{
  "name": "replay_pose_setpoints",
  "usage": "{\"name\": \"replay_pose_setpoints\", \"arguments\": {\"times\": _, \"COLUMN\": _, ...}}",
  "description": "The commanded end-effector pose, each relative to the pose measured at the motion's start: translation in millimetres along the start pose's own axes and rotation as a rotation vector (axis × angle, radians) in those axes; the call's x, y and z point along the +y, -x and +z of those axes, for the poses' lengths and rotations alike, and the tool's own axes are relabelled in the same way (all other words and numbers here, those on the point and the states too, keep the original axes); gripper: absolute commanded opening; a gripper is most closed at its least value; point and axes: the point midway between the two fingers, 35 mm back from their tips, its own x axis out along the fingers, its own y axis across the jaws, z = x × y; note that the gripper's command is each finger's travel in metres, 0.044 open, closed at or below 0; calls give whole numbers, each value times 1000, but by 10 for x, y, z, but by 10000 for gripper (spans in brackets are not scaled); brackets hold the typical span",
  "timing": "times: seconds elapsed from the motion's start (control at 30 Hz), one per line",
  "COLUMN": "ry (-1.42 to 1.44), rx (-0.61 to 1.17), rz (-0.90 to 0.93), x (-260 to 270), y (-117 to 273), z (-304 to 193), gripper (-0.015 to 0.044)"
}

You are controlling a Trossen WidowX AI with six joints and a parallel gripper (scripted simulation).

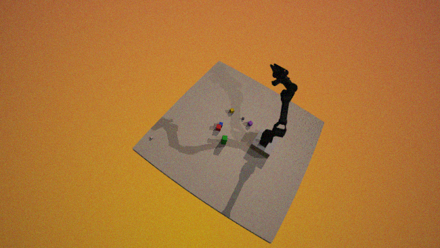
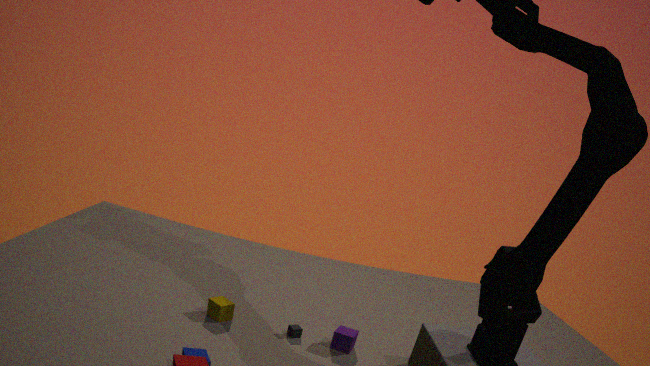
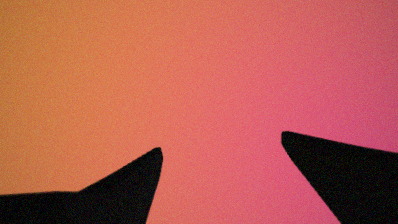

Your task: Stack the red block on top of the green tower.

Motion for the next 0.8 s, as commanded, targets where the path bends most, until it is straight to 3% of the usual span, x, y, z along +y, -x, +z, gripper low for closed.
{"name": "replay_pose_setpoints", "arguments": {"times": 0.0, "ry": -294, "rx": 10, "rz": 18, "x": 267, "y": -187, "z": -6, "gripper": 440}}
{"name": "replay_pose_setpoints", "arguments": {"times": 0.33, "ry": -1075, "rx": 21, "rz": 189, "x": 1157, "y": -709, "z": 341, "gripper": 440}}
{"name": "replay_pose_setpoints", "arguments": {"times": 0.77, "ry": -1923, "rx": 139, "rz": 593, "x": 2128, "y": -1217, "z": 1568, "gripper": 440}}
